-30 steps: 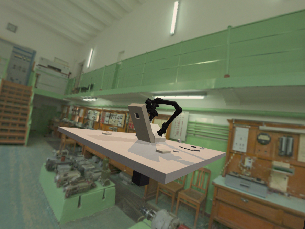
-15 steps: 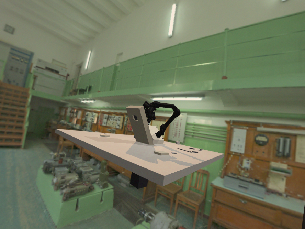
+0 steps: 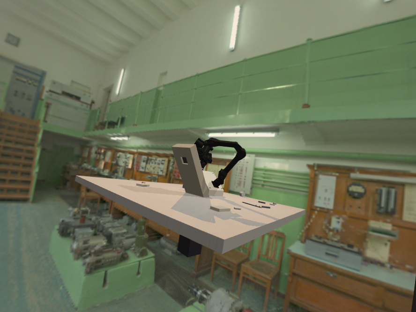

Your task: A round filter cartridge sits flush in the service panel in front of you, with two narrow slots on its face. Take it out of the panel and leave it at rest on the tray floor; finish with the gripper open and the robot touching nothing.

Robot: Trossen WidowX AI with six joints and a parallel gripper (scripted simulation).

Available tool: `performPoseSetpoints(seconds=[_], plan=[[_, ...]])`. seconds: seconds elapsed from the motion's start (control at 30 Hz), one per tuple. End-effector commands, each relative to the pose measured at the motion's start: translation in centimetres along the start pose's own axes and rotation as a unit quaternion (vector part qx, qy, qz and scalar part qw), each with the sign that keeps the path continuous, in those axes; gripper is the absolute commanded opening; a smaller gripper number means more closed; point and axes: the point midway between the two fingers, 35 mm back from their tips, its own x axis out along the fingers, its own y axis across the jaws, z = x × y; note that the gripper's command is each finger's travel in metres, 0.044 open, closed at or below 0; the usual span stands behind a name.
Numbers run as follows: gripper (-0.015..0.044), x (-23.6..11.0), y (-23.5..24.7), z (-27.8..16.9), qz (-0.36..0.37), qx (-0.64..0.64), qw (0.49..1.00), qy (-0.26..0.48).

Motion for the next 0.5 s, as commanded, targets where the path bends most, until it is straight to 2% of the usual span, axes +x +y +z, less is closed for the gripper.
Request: performPoseSetpoints(seconds=[0.0, 0.03, 0.27, 0.47], plan=[[0.0191, 0.0, 0.0, 0.0, -0.001, -0.001, 1.0, 0.001], [0.0185, 0.0, 0.0, 0.0, -0.001, -0.001, 1.0, 0.001], [0.0001, -0.4, 0.0, 0.8, 0.0, -0.001, 1.0, 0.0], [0.0, -1.1, 0.0, 2.2, 0.0, 0.0, 1.0, 0.0]])
